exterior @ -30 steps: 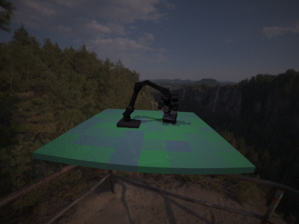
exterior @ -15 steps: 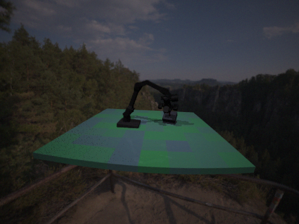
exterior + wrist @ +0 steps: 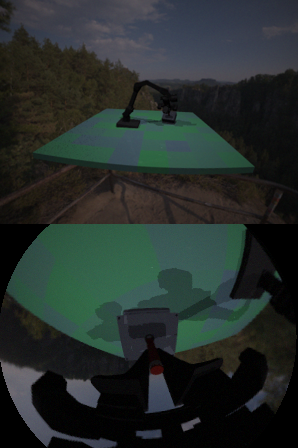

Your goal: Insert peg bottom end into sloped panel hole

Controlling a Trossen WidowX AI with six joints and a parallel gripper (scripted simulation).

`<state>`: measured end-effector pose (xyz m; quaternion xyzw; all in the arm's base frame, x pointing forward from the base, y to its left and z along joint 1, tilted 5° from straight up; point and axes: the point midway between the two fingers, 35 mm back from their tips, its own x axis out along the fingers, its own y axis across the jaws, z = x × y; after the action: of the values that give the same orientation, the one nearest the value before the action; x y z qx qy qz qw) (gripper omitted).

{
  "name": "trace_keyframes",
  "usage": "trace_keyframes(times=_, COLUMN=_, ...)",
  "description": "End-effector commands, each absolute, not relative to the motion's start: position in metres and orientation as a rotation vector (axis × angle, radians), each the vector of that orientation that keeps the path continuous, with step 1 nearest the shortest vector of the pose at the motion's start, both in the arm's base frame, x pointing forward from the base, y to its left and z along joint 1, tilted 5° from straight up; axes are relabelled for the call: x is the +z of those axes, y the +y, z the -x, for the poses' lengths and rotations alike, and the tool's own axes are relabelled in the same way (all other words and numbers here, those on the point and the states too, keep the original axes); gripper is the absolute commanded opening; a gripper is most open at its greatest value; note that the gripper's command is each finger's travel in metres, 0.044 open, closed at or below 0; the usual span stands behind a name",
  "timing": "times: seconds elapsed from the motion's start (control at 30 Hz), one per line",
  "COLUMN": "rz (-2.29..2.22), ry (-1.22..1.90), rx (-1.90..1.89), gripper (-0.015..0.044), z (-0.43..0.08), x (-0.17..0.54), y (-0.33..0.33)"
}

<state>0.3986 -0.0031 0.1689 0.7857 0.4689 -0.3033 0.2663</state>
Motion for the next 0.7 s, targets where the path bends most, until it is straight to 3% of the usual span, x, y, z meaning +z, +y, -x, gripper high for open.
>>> trace_keyframes(times=0.0, rz=-2.122, ry=1.266, rx=-0.82, gripper=0.0, z=-0.3987, x=0.1668, y=-0.0018)
trace_keyframes(times=0.67, rz=-2.122, ry=1.266, rx=-0.82, gripper=0.0, z=-0.4012, x=0.16, y=0.0019)
